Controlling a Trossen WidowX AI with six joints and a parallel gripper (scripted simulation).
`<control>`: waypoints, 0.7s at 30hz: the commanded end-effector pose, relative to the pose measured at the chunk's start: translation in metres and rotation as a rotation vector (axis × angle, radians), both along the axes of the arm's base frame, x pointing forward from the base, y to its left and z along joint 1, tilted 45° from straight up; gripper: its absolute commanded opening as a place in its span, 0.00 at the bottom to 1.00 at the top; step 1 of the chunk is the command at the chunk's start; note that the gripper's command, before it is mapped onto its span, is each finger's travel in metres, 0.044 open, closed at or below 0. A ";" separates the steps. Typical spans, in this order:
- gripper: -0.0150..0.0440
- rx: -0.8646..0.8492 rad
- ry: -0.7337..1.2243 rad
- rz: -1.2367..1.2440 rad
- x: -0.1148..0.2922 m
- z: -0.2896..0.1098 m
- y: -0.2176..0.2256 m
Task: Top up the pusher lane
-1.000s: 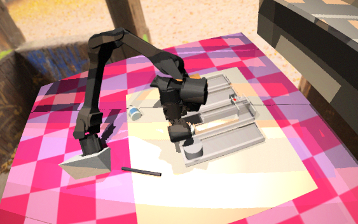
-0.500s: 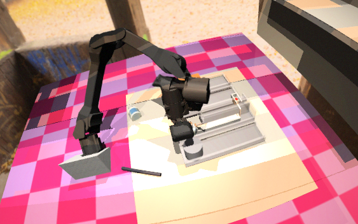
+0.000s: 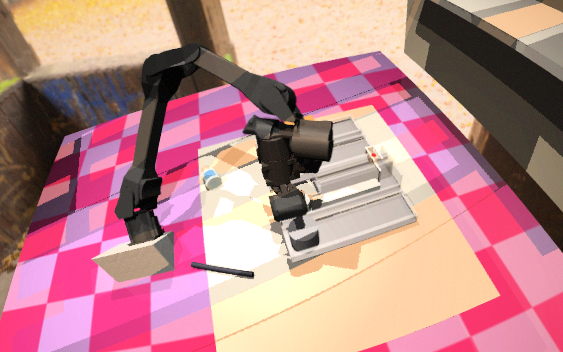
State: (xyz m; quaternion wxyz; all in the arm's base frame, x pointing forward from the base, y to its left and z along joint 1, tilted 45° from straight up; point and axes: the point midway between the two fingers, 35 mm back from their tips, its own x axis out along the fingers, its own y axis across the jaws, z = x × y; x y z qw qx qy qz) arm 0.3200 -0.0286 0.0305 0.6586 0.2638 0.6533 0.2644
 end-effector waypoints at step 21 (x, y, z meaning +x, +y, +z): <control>0.25 0.005 -0.034 -0.009 0.012 0.006 -0.001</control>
